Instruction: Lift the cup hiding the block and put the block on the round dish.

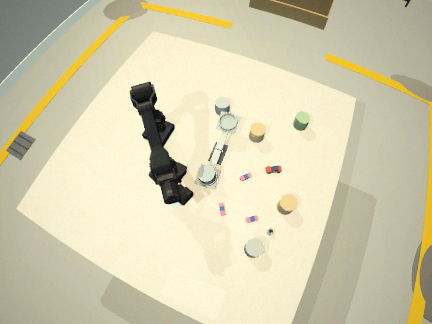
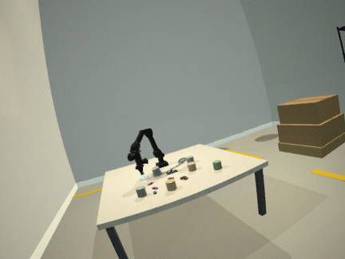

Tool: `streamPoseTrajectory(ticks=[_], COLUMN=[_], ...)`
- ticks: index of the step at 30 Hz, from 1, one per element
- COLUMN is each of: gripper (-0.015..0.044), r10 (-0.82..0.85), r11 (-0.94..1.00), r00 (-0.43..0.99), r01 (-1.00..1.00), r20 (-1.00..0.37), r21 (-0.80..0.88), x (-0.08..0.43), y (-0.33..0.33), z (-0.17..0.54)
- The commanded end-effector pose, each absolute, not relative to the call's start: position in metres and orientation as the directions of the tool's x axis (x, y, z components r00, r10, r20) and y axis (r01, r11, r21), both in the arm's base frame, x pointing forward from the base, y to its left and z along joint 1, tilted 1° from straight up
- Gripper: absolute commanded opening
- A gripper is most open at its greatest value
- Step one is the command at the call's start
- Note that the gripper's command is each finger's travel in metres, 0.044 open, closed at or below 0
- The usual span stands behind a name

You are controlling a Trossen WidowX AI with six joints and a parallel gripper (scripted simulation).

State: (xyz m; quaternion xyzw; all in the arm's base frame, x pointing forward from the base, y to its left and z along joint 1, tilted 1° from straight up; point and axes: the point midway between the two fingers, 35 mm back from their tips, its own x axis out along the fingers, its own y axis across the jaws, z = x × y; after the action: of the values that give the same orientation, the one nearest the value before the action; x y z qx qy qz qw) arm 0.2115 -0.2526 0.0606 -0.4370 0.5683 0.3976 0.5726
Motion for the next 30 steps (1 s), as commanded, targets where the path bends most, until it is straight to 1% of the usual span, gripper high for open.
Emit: streamPoseTrajectory(ticks=[1, 20, 30], gripper=[0.0, 0.0, 0.0263], r10=[-0.035, -0.035, -0.036], r11=[0.298, 0.298, 0.302], r00=[0.031, 0.031, 0.033], r01=[-0.954, -0.954, -0.952], r20=[-0.999, -0.999, -0.999], r21=[-0.04, -0.04, -0.043], x=[0.21, 0.211, 0.211], y=[-0.252, -0.252, -0.252], z=[0.046, 0.025, 0.03])
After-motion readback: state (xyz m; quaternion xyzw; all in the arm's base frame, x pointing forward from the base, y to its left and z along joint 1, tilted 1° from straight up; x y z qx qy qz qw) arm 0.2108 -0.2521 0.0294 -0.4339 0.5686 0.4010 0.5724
